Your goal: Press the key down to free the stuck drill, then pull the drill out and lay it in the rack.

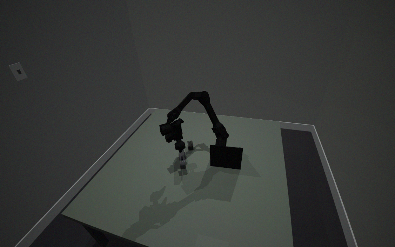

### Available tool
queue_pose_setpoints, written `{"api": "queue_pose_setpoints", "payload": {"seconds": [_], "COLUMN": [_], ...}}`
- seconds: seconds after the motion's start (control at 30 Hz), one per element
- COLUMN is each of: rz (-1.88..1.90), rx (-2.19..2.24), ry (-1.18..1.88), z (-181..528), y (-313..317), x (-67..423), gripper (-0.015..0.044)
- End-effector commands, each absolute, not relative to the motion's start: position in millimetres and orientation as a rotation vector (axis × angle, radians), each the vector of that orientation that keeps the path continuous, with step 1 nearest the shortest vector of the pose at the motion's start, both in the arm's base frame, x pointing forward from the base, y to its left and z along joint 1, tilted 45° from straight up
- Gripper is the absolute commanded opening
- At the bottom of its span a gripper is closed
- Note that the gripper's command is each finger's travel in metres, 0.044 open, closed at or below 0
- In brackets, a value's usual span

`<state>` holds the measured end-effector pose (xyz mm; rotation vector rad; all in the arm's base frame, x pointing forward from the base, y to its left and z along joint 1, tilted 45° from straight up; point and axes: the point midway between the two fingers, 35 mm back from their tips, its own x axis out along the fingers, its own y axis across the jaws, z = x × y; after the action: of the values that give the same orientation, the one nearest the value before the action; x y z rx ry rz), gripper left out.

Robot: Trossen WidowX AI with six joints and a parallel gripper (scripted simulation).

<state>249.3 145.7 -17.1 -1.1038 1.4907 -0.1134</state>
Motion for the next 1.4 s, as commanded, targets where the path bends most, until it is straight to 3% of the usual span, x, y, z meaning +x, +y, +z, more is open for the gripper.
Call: {"api": "queue_pose_setpoints", "payload": {"seconds": [0.0, 0.47, 0.77, 1.37], "rz": [0.024, 0.789, 1.107, 1.133], "rx": [-1.225, -1.958, -2.192, -2.207], "ry": [1.52, 1.52, 1.521, 1.522], "z": [-13, 6, 10, 11], "y": [128, 30, -19, -24], "x": [266, 325, 332, 332], "gripper": [0.044, 0.044, 0.044, 0.044]}}
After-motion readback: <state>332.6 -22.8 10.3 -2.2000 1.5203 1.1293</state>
